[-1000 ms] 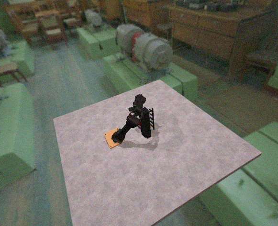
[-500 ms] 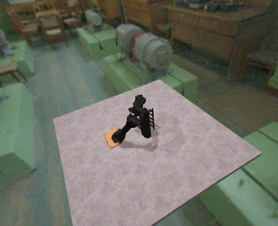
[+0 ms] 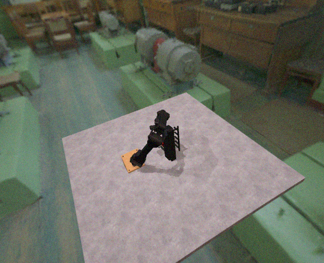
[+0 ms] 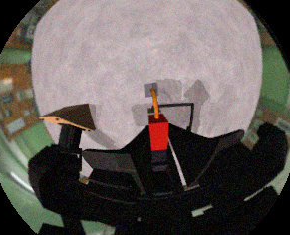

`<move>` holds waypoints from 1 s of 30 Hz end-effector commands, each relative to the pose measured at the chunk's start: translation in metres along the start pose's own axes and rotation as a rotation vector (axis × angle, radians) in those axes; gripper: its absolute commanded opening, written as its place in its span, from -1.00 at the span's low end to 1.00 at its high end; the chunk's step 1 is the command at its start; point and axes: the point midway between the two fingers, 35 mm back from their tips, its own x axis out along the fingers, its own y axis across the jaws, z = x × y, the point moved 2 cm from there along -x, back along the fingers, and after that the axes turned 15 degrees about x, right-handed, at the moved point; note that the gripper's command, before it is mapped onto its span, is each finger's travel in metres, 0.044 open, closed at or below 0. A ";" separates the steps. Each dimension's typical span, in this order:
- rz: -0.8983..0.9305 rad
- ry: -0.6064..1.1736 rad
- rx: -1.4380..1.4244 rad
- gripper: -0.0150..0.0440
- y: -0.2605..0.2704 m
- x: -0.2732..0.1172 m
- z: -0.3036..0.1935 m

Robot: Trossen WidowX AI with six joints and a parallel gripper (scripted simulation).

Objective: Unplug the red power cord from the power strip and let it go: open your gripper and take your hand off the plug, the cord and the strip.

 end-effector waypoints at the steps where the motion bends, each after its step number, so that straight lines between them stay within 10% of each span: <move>1: 0.005 -0.042 0.000 -0.49 0.005 -0.005 0.019; 17: 0.004 -0.044 -0.001 -0.49 0.012 -0.009 0.044; 30: 0.002 -0.041 -0.002 0.67 0.011 -0.007 0.038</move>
